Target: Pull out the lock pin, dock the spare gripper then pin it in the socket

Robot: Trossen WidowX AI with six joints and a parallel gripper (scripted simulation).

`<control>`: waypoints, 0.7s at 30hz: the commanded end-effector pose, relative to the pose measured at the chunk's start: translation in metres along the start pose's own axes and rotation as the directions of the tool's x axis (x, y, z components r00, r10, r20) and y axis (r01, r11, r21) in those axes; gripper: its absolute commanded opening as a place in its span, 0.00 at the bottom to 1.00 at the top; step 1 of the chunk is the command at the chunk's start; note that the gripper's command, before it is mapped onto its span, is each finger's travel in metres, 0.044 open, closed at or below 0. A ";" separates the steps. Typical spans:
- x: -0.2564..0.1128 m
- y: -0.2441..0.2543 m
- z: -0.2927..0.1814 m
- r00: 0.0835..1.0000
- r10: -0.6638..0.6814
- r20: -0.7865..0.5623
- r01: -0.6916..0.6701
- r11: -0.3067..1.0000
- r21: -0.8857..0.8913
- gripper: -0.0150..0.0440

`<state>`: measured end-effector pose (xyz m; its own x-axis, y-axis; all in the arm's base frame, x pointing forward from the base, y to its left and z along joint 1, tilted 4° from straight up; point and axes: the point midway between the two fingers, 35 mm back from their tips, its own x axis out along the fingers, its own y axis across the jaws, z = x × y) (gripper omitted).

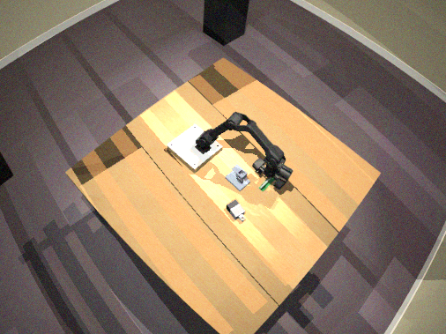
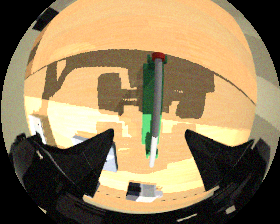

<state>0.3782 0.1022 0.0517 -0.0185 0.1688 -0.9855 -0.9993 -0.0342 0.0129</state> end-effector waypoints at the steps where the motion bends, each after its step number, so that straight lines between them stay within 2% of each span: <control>1: -0.010 0.000 0.001 1.000 -0.001 0.000 0.001 1.000 -0.001 1.00; 21: -0.057 0.003 0.005 1.000 0.027 -0.004 -0.027 1.000 0.013 1.00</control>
<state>0.3766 0.0983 0.1007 -0.0465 0.1633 -0.9855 -0.9988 -0.0251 0.0430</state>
